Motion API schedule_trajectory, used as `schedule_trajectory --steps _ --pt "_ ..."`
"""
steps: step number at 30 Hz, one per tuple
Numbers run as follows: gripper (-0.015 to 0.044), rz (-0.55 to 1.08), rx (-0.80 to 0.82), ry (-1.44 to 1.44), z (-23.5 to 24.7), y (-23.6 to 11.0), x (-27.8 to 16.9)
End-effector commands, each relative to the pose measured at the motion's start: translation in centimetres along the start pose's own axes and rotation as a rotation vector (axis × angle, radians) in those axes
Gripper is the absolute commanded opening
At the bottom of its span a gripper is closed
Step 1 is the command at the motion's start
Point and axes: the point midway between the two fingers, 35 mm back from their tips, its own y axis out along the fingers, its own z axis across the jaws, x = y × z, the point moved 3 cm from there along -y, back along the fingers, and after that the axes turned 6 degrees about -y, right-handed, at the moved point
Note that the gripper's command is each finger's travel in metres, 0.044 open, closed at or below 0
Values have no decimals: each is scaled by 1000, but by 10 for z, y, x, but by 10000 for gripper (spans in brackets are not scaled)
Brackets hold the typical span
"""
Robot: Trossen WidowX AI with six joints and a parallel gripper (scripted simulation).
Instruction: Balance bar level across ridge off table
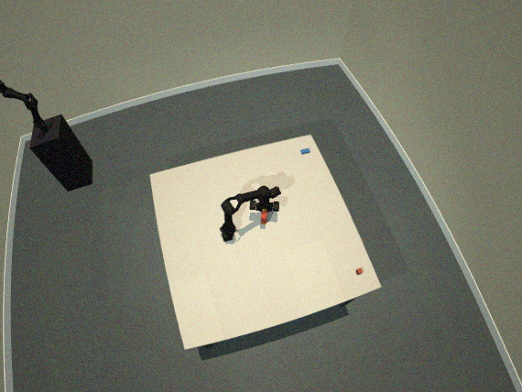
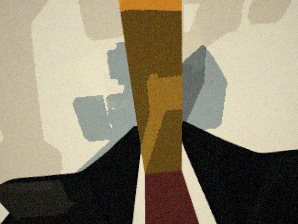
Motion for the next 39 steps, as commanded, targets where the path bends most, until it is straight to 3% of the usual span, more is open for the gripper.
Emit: schedule_trajectory --steps 1,10,17,39 --pt "0 0 0 0 0 0 0" --pt "0 0 0 0 0 0 0" --pt "167 0 0 0 0 0 0" --pt "169 0 0 0 0 0 0"
